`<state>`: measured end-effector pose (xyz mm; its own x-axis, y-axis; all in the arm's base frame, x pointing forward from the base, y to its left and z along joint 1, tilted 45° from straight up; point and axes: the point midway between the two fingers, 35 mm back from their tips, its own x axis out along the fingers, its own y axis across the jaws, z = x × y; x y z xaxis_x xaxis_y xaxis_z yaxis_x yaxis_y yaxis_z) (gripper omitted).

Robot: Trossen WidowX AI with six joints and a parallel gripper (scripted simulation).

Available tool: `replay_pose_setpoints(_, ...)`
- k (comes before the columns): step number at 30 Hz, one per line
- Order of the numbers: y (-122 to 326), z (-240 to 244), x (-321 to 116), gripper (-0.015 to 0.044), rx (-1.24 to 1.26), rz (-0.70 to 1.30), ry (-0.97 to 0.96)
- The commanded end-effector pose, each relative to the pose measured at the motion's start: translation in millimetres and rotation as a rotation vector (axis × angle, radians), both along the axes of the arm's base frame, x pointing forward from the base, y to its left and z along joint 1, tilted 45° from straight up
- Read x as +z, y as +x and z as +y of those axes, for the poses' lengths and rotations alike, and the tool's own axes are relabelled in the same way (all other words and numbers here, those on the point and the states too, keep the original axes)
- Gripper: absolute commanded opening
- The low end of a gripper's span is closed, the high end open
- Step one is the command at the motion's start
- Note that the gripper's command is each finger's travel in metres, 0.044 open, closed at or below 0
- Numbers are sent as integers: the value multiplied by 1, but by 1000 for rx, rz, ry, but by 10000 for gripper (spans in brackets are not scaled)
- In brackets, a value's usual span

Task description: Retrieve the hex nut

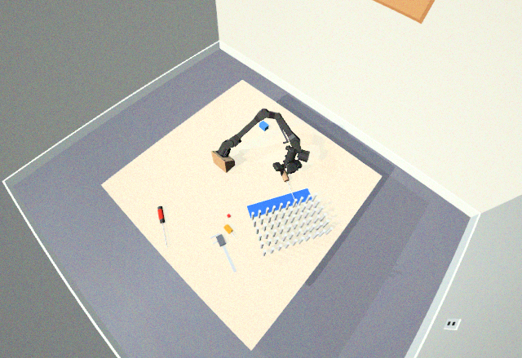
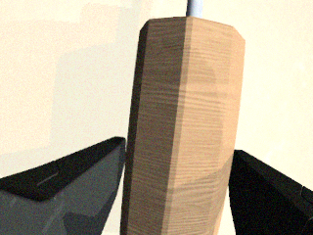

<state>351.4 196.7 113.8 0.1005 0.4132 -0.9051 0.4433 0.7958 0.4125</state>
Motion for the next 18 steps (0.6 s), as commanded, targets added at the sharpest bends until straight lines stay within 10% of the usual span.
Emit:
replay_pose_setpoints(1,-3,0,1,0,-7,1,-2)
replay_pose_setpoints(18,-15,5,6,0,-7,1,-1)
